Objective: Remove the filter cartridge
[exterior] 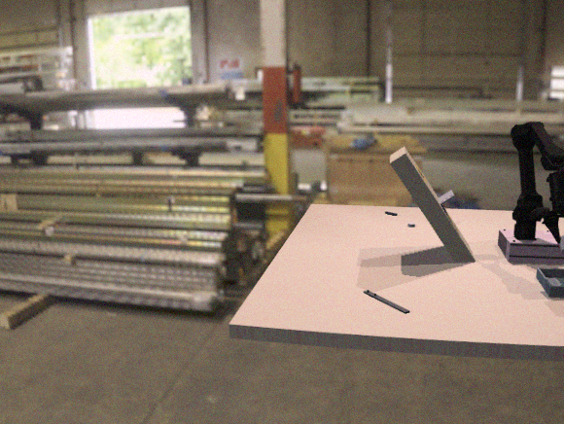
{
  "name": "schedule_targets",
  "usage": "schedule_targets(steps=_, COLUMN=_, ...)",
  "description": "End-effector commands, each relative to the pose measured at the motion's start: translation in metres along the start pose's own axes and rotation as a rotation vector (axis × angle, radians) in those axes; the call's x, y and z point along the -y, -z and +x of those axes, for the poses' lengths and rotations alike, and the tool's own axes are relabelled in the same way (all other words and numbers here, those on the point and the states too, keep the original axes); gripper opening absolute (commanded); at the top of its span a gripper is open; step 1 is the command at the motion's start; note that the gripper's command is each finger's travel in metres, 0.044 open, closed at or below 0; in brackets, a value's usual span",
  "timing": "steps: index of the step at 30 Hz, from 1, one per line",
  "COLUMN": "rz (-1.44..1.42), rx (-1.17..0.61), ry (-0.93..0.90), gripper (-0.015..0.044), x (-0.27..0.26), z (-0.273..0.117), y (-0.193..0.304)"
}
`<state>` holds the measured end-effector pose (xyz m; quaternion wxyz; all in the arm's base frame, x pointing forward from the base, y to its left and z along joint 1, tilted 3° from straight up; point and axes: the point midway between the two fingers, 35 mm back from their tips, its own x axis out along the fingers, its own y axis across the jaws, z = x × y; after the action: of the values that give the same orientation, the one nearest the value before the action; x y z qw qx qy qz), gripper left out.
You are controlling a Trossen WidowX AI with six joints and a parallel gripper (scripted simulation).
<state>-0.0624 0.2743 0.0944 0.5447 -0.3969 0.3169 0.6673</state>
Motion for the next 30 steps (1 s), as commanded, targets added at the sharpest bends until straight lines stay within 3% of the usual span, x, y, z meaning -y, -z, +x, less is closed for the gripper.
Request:
schedule_targets(steps=1, rz=-0.057, rx=-0.005, ry=-0.038, gripper=0.0, x=-0.018, z=0.011, y=0.011)
schedule_targets(steps=24, rz=-0.068, rx=-0.005, ry=-0.044, gripper=0.0, x=-0.021, z=0.077, y=0.052)
schedule_targets(steps=30, rz=-0.064, rx=-0.01, ry=-0.04, gripper=0.0157, x=-0.021, z=0.074, y=0.051)
